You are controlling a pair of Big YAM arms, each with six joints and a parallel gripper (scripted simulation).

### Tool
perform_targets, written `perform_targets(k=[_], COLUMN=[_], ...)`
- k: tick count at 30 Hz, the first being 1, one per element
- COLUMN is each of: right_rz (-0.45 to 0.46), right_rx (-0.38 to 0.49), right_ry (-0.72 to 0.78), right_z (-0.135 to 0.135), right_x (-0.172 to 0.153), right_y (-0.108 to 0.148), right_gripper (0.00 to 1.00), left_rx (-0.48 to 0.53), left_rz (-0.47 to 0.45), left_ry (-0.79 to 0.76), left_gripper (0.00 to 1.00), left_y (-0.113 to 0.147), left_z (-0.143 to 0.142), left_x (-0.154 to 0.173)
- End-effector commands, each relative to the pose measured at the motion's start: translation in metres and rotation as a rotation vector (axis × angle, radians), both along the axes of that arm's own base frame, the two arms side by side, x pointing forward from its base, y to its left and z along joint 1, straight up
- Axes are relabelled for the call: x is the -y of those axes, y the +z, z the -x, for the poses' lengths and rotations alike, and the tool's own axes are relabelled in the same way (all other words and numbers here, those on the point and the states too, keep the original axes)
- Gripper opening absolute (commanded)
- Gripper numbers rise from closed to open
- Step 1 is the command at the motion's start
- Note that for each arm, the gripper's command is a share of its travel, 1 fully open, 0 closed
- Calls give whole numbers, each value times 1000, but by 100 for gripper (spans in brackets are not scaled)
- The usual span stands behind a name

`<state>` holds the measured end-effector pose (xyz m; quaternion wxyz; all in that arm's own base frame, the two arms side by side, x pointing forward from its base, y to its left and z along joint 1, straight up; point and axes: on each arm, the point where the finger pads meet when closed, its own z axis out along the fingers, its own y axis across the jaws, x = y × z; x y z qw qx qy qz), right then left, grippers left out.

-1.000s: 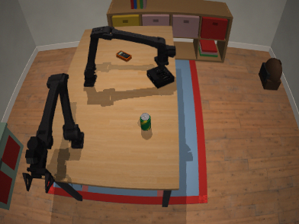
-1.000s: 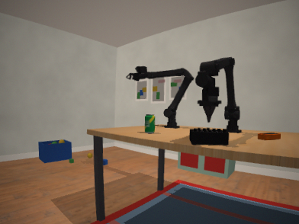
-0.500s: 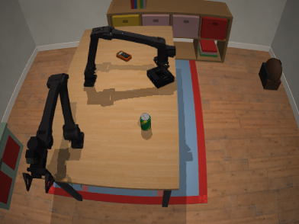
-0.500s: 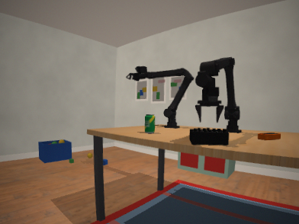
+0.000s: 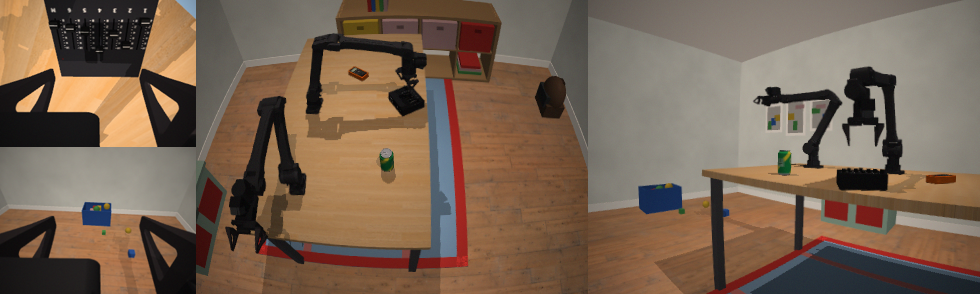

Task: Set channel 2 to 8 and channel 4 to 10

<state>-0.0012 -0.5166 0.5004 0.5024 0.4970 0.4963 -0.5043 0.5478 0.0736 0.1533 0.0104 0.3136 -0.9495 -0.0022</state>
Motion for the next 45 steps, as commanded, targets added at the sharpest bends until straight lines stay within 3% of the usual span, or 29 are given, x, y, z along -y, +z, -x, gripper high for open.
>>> perform_targets(k=[1,4,11,45], right_rz=[-8,-8,-8,-8], right_rx=[5,5,5,5], right_ry=[8,8,8,8], right_z=[-3,-3,-3,-3], right_x=[7,7,7,7], right_y=[-9,-9,-9,-9], right_gripper=[100,100,100,100], left_rx=[100,56,78,79], left_rz=[-12,-7,-10,-10], left_ry=[2,2,2,2], left_gripper=[100,100,100,100], left_y=[65,49,74,75], left_z=[-19,-22,-20,-20], left_x=[-3,-3,-3,-3])
